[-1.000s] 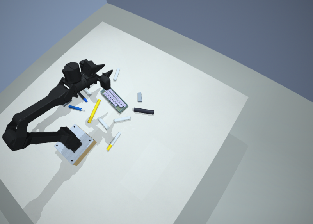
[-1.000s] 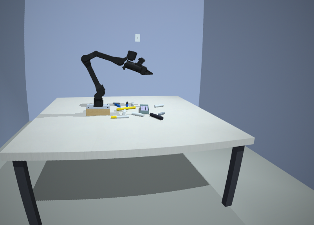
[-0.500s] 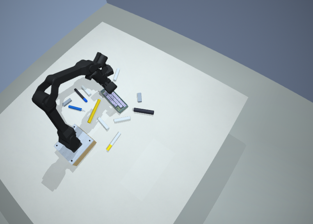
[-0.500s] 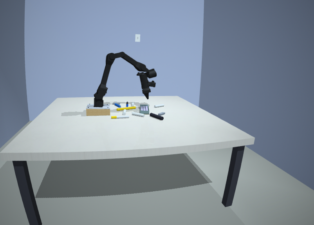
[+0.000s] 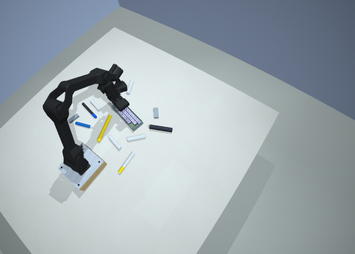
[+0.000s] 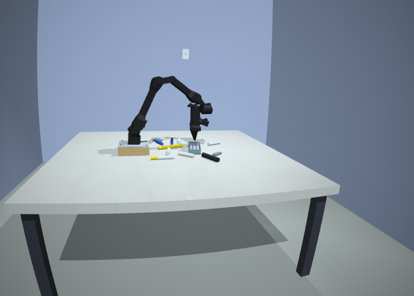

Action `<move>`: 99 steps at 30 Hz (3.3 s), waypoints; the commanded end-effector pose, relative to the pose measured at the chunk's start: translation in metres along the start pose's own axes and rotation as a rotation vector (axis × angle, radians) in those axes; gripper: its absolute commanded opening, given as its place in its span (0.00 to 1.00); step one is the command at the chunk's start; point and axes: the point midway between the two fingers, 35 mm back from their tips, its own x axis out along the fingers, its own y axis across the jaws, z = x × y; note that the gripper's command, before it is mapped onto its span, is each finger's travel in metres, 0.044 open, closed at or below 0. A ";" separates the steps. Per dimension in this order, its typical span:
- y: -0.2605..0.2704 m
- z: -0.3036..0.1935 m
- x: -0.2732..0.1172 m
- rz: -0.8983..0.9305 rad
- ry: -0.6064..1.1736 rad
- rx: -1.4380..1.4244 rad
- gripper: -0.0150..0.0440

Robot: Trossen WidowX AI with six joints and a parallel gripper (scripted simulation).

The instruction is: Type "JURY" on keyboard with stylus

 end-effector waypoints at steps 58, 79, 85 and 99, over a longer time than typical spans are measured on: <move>-0.023 -0.032 0.002 -0.005 0.011 0.010 0.25; -0.022 -0.029 -0.052 0.000 0.004 0.012 0.25; -0.022 -0.029 -0.054 0.001 0.002 0.012 0.39; -0.022 -0.029 -0.054 0.001 0.002 0.012 0.34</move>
